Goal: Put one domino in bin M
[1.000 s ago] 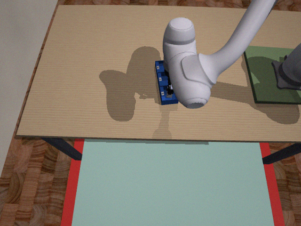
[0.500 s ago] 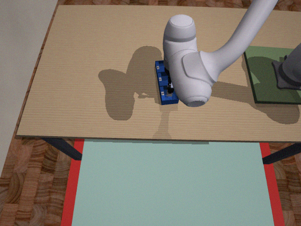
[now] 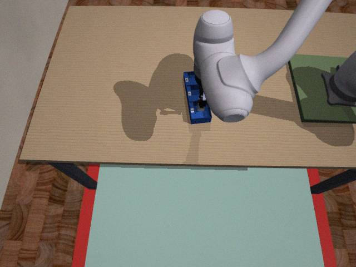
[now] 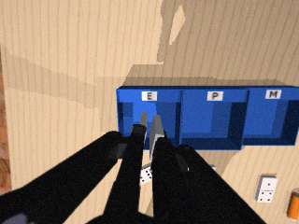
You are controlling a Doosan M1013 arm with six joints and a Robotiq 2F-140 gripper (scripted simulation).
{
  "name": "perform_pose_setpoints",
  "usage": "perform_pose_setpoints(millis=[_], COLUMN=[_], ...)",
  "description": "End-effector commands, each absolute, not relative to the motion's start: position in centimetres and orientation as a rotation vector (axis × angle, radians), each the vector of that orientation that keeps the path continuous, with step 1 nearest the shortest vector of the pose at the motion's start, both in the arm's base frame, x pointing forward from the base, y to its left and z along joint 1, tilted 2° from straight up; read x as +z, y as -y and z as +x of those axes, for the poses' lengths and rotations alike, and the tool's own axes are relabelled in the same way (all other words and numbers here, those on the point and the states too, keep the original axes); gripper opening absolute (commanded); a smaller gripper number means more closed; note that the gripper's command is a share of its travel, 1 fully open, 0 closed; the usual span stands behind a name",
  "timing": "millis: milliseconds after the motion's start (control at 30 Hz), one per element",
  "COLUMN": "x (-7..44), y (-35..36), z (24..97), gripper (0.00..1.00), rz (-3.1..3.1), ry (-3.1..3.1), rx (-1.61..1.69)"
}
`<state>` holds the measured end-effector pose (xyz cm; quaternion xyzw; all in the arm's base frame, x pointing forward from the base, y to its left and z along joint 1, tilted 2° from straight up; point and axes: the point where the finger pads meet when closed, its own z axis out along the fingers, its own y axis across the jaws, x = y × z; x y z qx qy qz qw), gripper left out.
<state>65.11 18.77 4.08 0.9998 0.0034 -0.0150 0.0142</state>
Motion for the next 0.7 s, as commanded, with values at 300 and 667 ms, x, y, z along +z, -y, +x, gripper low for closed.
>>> perform_pose_setpoints(millis=[300, 667], x=[7.5, 15.0], y=[-18.9, -19.1], z=[65.2, 65.4], gripper=[0.05, 0.05], rz=[3.113, 3.113], ry=[-0.011, -0.011], rx=[-0.047, -0.047])
